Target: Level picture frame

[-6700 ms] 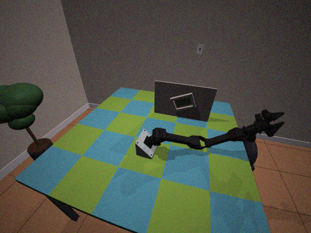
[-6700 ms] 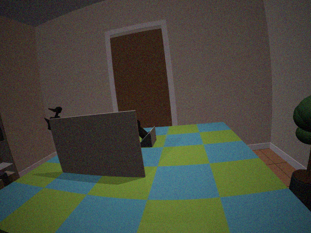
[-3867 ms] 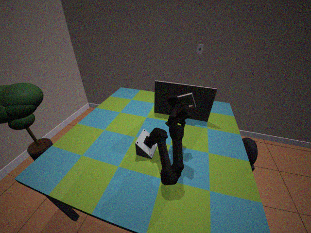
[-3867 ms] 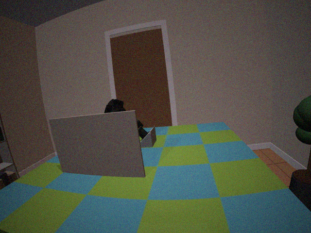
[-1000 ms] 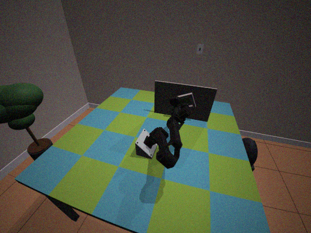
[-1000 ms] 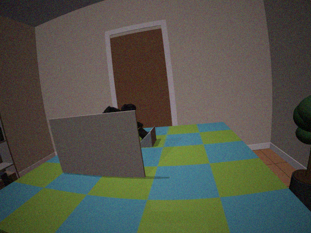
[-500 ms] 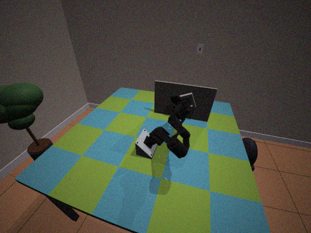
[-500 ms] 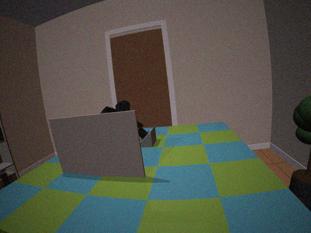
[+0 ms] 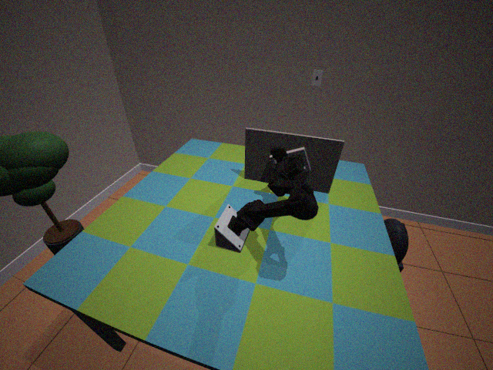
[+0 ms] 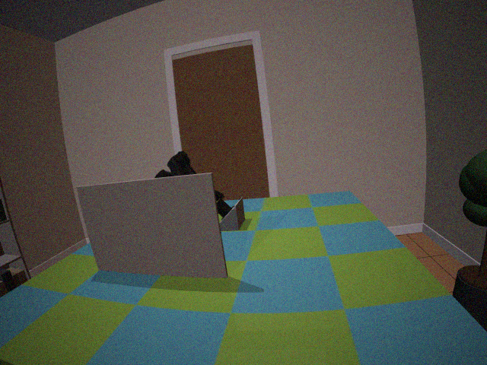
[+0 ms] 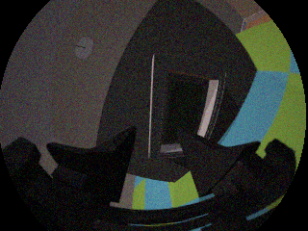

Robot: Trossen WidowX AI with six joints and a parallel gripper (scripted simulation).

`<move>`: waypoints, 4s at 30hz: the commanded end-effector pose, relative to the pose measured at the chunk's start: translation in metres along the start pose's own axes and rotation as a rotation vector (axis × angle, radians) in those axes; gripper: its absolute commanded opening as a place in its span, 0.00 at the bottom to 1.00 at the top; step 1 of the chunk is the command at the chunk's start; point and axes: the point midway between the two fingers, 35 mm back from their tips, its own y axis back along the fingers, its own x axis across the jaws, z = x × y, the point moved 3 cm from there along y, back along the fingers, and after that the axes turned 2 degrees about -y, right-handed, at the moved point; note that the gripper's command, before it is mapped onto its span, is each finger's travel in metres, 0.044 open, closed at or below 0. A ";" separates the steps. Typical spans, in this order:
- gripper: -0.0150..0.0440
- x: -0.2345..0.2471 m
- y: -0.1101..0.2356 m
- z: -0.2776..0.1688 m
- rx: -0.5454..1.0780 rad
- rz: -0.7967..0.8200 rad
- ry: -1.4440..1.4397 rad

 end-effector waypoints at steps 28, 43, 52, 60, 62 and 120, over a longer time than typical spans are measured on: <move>0.69 0.000 -0.032 0.002 -0.006 -0.003 0.005; 0.69 0.000 -0.041 0.001 -0.006 -0.003 0.005; 0.69 0.000 -0.041 0.001 -0.006 -0.003 0.005; 0.69 0.000 -0.041 0.001 -0.006 -0.003 0.005; 0.69 -0.001 -0.041 0.002 -0.006 -0.003 0.005; 0.25 0.007 -0.041 0.001 -0.006 -0.003 0.004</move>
